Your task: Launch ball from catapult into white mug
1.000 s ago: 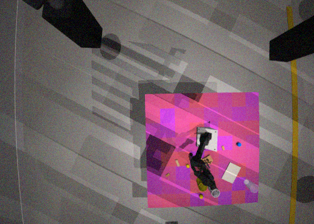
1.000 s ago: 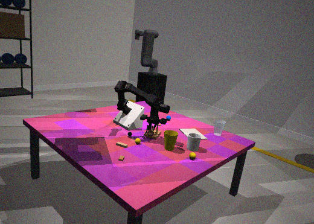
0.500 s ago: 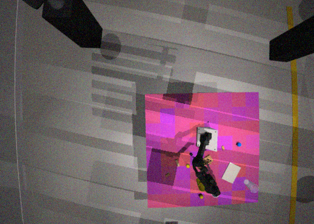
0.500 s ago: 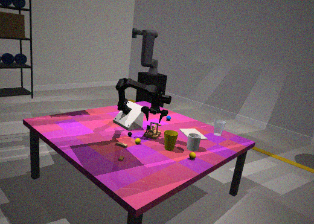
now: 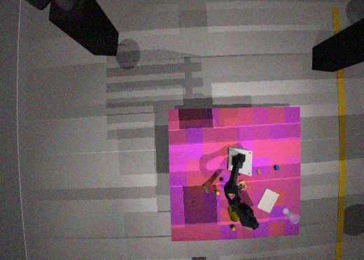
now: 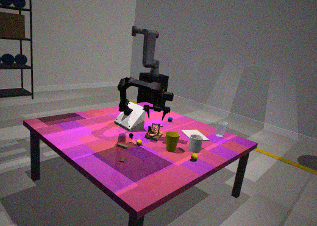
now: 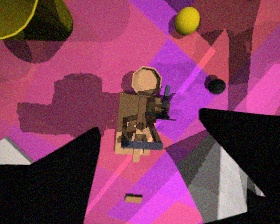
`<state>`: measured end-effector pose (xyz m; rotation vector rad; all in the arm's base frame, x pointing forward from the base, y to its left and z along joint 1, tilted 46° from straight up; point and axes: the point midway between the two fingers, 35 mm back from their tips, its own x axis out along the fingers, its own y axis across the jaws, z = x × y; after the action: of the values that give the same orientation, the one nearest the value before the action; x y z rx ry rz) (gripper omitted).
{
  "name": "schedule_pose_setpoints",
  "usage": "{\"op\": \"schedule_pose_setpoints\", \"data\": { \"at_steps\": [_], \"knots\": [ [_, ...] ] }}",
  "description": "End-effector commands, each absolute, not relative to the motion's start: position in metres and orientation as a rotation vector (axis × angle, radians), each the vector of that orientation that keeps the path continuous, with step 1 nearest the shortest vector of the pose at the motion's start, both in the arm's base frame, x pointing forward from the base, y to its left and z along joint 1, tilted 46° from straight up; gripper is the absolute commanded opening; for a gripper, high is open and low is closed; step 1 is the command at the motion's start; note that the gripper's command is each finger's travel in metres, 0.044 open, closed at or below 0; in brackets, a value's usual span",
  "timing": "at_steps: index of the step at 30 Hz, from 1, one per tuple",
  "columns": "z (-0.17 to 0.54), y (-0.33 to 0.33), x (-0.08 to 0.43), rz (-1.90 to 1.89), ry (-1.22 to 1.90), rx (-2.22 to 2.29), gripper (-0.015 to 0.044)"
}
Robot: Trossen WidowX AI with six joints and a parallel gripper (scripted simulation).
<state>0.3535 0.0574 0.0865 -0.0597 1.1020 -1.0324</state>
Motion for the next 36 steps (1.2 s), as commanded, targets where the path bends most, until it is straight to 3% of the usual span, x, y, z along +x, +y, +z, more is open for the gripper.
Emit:
{"op": "schedule_pose_setpoints", "data": {
  "at_steps": [1,36],
  "knots": [
    [0.08,0.061,0.35,-0.95,1.182,-0.176,0.044],
    [0.045,0.08,0.327,-0.118,1.624,-1.126,0.044]
  ]
}}
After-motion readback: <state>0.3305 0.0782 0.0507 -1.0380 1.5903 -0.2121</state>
